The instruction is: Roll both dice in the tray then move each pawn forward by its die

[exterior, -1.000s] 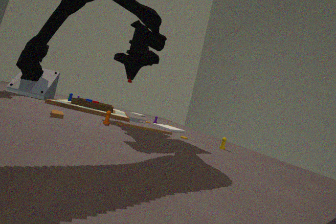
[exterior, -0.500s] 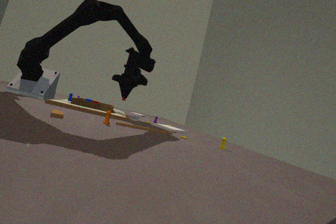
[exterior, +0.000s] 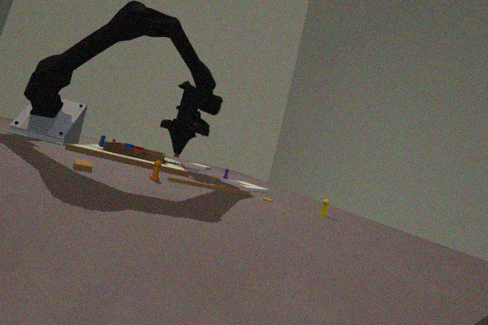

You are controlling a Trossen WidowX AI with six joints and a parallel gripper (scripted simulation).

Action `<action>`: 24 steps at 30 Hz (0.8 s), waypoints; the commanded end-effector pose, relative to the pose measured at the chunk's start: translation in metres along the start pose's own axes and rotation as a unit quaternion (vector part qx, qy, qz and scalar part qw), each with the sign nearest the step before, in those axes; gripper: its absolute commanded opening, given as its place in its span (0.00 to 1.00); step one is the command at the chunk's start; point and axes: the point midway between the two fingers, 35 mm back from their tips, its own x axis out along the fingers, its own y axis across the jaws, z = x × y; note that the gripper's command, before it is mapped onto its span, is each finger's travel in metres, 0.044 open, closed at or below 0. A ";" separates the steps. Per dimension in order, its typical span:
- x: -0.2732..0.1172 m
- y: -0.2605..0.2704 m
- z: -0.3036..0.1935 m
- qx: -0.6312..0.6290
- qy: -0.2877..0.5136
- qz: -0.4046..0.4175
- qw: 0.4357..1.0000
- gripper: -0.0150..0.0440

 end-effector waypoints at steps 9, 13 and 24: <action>0.015 0.000 -0.001 -0.002 0.002 -0.001 1.000 0.25; 0.022 0.000 -0.001 -0.002 0.002 -0.002 1.000 0.25; 0.018 0.000 0.000 0.000 -0.001 -0.001 1.000 0.65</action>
